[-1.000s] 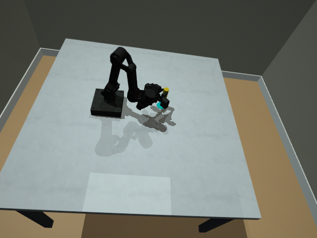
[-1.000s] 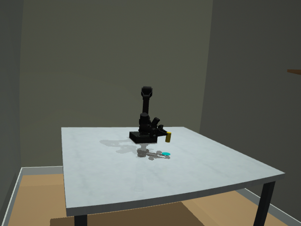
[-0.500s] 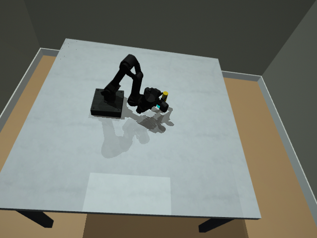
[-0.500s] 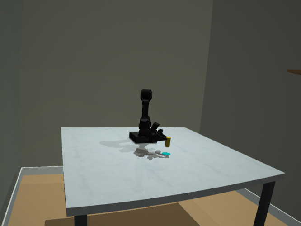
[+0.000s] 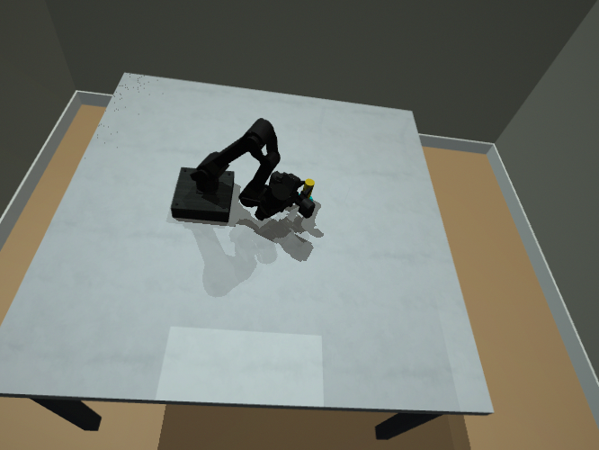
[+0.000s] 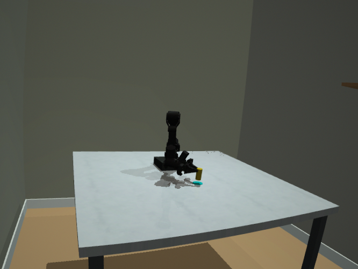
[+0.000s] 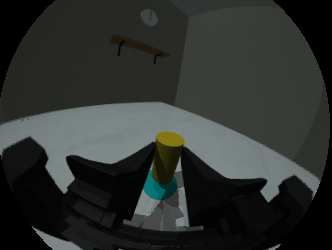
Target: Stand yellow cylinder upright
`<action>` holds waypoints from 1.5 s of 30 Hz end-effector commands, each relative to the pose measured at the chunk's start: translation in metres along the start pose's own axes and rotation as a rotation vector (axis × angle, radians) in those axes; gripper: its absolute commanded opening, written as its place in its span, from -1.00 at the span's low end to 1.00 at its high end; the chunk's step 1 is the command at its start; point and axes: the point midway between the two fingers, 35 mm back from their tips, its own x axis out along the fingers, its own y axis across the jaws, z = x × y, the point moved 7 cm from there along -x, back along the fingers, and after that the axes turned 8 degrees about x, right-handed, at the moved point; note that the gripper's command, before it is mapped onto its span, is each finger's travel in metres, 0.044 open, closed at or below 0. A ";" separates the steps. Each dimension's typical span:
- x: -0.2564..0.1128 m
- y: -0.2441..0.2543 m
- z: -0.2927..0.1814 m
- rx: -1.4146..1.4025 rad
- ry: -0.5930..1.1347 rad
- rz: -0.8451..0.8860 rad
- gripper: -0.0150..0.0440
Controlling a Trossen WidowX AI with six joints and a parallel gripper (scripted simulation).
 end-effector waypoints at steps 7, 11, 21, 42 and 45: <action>0.001 -0.003 -0.020 -0.007 0.015 0.010 -0.14; 0.001 -0.003 -0.020 -0.007 0.015 0.010 -0.14; 0.001 -0.003 -0.020 -0.007 0.015 0.010 0.22; 0.000 -0.003 0.013 -0.007 0.008 0.007 0.86; -0.001 -0.001 0.025 -0.007 0.005 0.006 0.86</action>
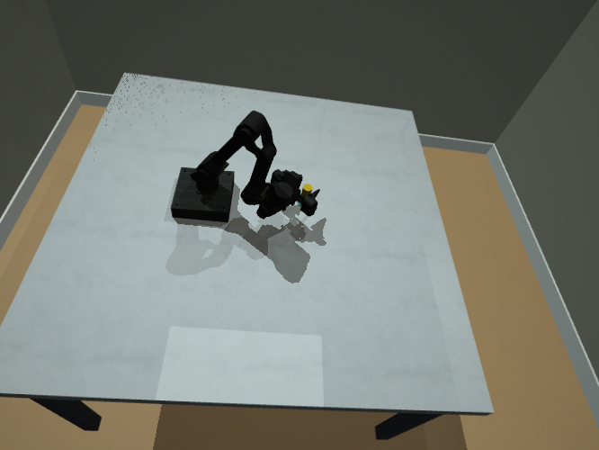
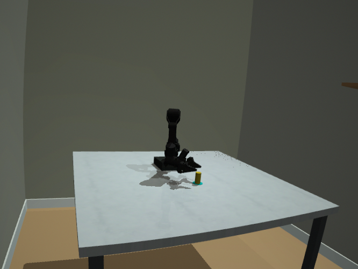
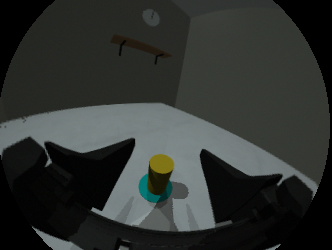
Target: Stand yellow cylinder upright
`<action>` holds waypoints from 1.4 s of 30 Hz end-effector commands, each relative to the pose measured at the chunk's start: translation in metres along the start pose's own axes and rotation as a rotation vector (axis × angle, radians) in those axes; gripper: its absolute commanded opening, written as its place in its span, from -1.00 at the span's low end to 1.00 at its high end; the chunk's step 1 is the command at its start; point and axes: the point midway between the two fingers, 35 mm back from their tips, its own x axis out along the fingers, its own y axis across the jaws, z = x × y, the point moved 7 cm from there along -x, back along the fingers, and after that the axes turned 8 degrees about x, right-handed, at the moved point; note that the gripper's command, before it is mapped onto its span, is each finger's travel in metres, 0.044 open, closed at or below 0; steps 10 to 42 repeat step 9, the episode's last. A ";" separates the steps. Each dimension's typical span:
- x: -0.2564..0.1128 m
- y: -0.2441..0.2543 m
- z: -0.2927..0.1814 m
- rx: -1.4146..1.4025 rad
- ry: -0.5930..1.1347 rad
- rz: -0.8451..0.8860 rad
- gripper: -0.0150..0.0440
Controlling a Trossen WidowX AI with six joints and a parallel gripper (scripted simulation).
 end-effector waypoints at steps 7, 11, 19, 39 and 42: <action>-0.004 0.007 0.037 0.010 -0.006 -0.005 0.86; -0.005 0.010 0.044 0.011 -0.007 -0.005 0.86; -0.005 0.010 0.044 0.011 -0.007 -0.005 0.86; -0.005 0.010 0.044 0.011 -0.007 -0.005 0.86; -0.005 0.010 0.044 0.011 -0.007 -0.005 0.86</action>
